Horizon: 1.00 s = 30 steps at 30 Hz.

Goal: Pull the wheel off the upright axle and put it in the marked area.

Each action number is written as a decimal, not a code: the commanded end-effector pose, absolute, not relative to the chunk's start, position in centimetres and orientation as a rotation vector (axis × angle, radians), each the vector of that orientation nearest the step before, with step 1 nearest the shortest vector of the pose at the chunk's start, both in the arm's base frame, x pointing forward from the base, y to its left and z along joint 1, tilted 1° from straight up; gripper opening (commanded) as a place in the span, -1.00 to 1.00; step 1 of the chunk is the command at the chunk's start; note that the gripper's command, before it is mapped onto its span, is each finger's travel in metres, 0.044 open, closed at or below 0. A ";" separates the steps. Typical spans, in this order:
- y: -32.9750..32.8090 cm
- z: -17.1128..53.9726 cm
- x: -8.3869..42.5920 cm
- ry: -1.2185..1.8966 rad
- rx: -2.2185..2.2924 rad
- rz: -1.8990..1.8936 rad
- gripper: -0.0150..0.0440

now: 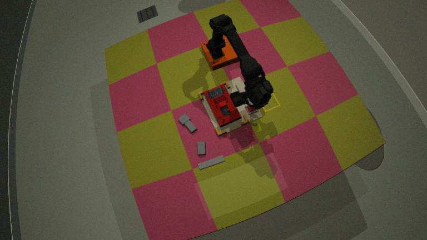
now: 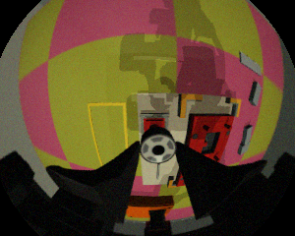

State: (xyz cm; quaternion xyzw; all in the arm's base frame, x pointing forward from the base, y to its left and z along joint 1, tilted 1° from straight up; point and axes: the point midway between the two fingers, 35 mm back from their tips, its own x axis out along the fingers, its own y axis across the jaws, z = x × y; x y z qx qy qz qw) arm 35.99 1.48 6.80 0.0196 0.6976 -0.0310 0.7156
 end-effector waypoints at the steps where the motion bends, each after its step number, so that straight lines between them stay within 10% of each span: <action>1: 1.5 7.0 36.0 1.545 0.043 -0.066 -0.49; 30: 1.5 10.7 35.9 1.545 0.041 -0.066 -0.49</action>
